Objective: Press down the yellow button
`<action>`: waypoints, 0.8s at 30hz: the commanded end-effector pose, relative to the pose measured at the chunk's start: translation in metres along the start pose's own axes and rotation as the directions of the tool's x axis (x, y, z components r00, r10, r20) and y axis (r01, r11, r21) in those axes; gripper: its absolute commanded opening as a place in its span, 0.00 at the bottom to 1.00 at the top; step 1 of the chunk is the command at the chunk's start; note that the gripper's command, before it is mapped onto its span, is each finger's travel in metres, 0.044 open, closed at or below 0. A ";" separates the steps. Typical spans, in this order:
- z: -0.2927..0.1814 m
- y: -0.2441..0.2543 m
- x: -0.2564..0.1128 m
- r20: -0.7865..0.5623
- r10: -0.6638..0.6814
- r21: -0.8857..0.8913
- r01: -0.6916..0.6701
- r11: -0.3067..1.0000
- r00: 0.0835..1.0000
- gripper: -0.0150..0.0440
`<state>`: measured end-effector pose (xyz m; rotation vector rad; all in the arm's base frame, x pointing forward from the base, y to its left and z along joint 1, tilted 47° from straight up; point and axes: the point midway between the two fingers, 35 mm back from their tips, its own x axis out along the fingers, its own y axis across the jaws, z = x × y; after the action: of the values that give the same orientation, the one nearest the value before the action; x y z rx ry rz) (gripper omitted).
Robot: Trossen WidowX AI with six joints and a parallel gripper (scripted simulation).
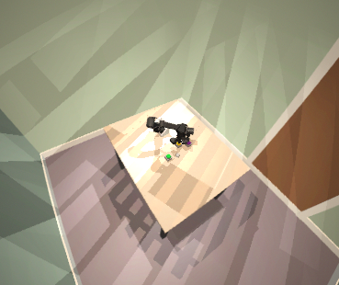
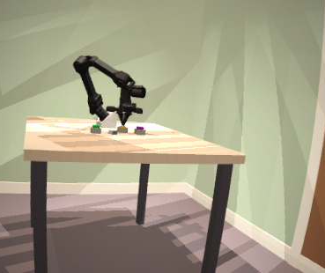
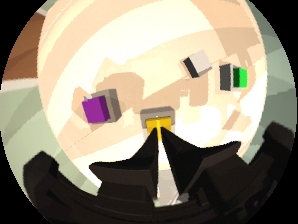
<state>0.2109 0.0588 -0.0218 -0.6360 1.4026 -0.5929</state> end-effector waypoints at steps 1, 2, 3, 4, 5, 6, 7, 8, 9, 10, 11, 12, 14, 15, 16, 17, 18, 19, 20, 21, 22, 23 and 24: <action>-0.001 -0.001 0.002 -0.002 -0.008 -0.009 0.008 1.000 1.000 0.29; -0.001 -0.001 0.002 -0.002 -0.008 -0.009 0.008 1.000 1.000 0.29; -0.001 -0.001 0.002 -0.002 -0.008 -0.009 0.008 1.000 1.000 0.29; -0.001 -0.001 0.002 -0.002 -0.008 -0.009 0.008 1.000 1.000 0.29; -0.001 -0.001 0.002 -0.002 -0.008 -0.009 0.008 1.000 1.000 0.29; -0.001 -0.001 0.002 -0.002 -0.008 -0.009 0.008 1.000 1.000 0.29; -0.001 -0.001 0.002 -0.002 -0.008 -0.009 0.008 1.000 1.000 0.29; 0.000 0.000 -0.002 0.000 -0.001 -0.001 0.001 1.000 1.000 0.29; 0.000 0.000 -0.010 -0.001 -0.002 -0.003 0.002 1.000 1.000 0.29; 0.000 0.000 -0.022 -0.002 -0.004 -0.006 0.004 1.000 1.000 0.29; -0.001 0.000 -0.030 -0.003 -0.006 -0.008 0.006 1.000 1.000 0.29; -0.001 0.000 -0.033 -0.003 -0.007 -0.009 0.007 1.000 1.000 0.29; -0.001 0.000 -0.033 -0.003 -0.007 -0.009 0.007 1.000 1.000 0.29; -0.001 0.000 -0.033 -0.003 -0.007 -0.009 0.007 1.000 1.000 0.29; 0.000 0.001 -0.034 -0.003 -0.006 -0.009 0.006 1.000 1.000 0.33; 0.002 0.005 -0.037 -0.003 -0.006 -0.009 0.006 1.000 1.000 0.38; 0.006 0.013 -0.041 -0.002 -0.004 -0.009 0.004 1.000 1.000 0.42; 0.010 0.022 -0.046 -0.002 -0.003 -0.009 0.003 1.000 1.000 0.47; 0.014 0.032 -0.051 -0.002 -0.001 -0.009 0.001 1.000 1.000 0.51; 0.018 0.041 -0.056 -0.002 0.000 -0.009 0.000 1.000 1.000 0.56; 0.021 0.051 -0.061 -0.002 0.001 -0.009 -0.001 1.000 1.000 0.60; 0.024 0.061 -0.066 -0.002 0.002 -0.009 -0.002 1.000 1.000 0.64; 0.026 0.071 -0.070 -0.001 0.003 -0.009 -0.003 1.000 1.000 0.69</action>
<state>0.2275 0.1326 -0.0101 -0.6384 1.4011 -0.5841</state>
